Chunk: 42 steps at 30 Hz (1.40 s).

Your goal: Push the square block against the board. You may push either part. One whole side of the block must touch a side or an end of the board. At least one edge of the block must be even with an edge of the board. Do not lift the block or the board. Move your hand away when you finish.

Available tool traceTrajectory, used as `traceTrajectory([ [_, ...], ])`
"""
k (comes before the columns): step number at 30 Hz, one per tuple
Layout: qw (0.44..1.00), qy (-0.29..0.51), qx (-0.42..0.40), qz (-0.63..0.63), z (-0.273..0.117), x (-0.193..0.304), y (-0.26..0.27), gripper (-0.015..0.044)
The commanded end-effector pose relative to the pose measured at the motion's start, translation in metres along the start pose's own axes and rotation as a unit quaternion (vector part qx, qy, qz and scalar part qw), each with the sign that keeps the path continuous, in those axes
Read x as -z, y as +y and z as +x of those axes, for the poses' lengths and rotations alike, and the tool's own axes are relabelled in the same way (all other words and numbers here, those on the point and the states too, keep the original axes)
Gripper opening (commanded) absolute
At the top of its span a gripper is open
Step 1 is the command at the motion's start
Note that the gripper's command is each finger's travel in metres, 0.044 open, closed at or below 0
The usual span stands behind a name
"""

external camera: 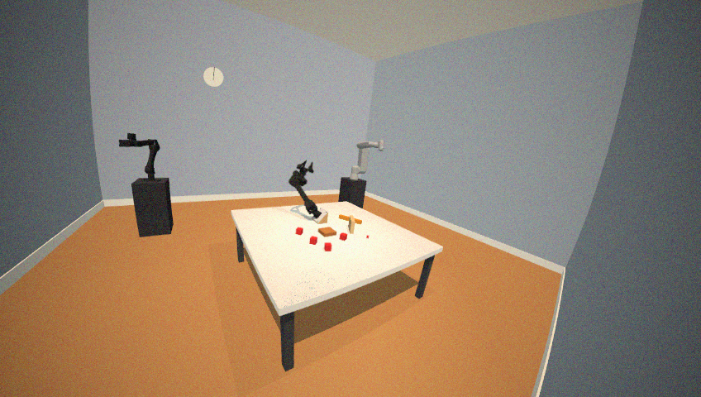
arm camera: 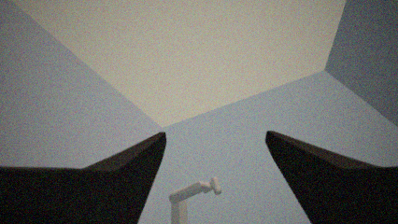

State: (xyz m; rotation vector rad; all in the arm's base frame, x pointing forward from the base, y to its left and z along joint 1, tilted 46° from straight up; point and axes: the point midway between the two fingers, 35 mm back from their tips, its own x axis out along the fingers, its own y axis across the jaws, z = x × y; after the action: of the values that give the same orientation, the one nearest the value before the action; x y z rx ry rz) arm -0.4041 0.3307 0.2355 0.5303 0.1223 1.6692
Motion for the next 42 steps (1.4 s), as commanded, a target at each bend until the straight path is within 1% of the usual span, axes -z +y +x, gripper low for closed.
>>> traceTrajectory([
  [1,1.000,0.000,0.000,0.000,0.000,0.000,0.000,0.0374],
  [4,1.000,0.001,0.002,-0.004,0.002,0.001,-0.002,0.0295],
  [7,1.000,0.004,0.013,-0.027,0.014,0.005,-0.013,0.0216],
  [12,0.995,0.016,0.045,-0.090,0.046,0.016,-0.046,0.0085],
  [15,0.994,0.028,0.060,-0.090,0.052,0.028,-0.067,0.0006],
  [23,0.975,0.080,0.115,-0.175,0.097,0.055,-0.133,0.0000],
  [29,0.950,0.125,0.161,-0.236,0.123,0.067,-0.190,0.0000],
  [36,0.913,0.189,0.210,-0.294,0.144,0.078,-0.262,0.0000],
  [42,0.874,0.251,0.250,-0.331,0.151,0.084,-0.328,0.0000],
])
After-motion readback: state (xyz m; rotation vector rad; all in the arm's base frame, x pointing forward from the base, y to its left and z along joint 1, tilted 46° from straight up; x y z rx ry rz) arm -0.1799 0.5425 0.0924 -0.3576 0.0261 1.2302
